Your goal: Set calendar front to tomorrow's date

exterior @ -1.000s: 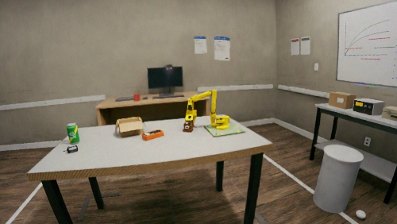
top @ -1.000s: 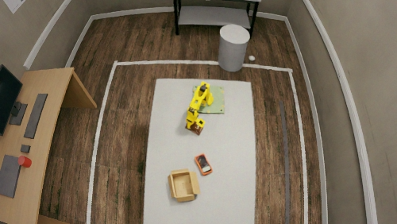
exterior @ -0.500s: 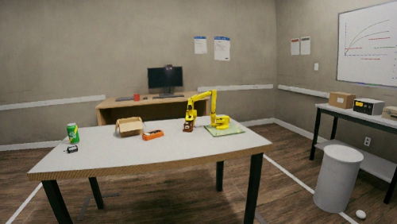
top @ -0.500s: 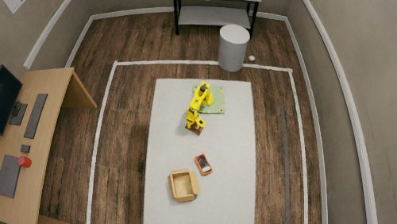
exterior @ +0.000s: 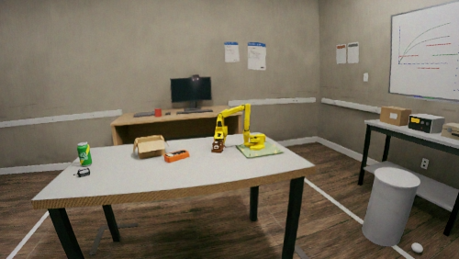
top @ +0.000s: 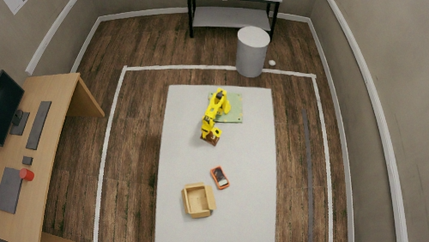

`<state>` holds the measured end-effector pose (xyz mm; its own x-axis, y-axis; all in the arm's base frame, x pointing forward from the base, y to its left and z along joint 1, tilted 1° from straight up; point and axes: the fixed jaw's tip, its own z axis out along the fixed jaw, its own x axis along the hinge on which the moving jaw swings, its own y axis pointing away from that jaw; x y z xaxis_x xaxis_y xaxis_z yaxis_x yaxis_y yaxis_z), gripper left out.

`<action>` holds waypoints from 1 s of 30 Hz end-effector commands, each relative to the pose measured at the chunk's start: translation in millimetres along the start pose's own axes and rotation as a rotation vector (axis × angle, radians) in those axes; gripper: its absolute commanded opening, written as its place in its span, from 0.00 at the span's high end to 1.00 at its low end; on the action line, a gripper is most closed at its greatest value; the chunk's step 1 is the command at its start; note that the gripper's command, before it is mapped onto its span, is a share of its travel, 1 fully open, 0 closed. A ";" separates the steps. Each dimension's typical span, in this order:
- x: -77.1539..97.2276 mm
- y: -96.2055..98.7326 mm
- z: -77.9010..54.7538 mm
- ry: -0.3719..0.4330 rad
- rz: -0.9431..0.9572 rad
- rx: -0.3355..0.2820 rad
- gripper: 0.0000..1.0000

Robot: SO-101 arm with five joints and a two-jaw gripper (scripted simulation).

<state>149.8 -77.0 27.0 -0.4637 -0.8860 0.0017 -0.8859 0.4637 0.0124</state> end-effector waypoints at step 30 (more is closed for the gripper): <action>0.6 -3.2 -10.0 -0.002 0.012 0.017 1.00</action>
<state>150.1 -77.1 31.8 -0.4637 -0.8860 0.0017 -0.8858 0.4636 0.0193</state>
